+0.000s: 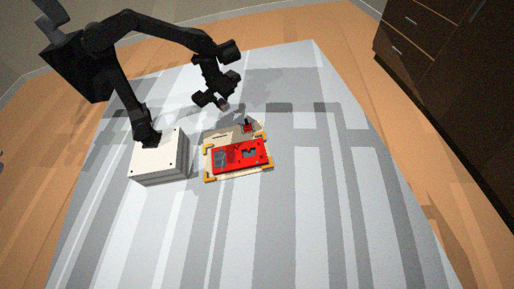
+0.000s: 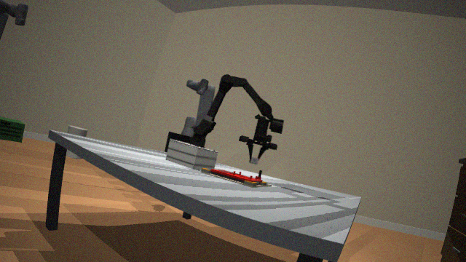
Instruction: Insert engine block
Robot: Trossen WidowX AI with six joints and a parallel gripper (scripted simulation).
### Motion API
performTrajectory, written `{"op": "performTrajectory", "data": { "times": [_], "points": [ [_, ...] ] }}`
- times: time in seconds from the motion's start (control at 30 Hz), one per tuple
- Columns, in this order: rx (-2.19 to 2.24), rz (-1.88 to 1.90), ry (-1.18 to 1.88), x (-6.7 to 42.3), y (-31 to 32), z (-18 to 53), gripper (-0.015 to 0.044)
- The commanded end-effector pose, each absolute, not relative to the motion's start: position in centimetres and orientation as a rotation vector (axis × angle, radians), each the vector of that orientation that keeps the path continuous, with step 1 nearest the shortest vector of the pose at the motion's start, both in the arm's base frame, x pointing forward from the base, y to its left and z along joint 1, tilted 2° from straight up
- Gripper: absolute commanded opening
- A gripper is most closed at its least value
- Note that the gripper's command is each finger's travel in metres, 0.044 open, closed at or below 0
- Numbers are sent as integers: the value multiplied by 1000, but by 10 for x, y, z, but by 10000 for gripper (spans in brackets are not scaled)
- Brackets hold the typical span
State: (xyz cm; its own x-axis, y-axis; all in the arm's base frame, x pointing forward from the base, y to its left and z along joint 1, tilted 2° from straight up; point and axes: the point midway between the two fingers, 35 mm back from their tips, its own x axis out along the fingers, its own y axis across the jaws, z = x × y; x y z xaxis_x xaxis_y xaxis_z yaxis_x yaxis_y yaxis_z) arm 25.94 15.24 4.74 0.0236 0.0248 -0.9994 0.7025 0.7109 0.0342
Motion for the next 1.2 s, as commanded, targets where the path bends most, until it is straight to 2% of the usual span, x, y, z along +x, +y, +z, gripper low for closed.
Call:
{"op": "performTrajectory", "data": {
  "times": [0.0,0.47,1.17],
  "points": [
    [649,-571,1463,260,154,66,0],
    [642,-565,1464,257,150,89,0],
    [420,-361,1505,297,108,68,0]
  ]
}}
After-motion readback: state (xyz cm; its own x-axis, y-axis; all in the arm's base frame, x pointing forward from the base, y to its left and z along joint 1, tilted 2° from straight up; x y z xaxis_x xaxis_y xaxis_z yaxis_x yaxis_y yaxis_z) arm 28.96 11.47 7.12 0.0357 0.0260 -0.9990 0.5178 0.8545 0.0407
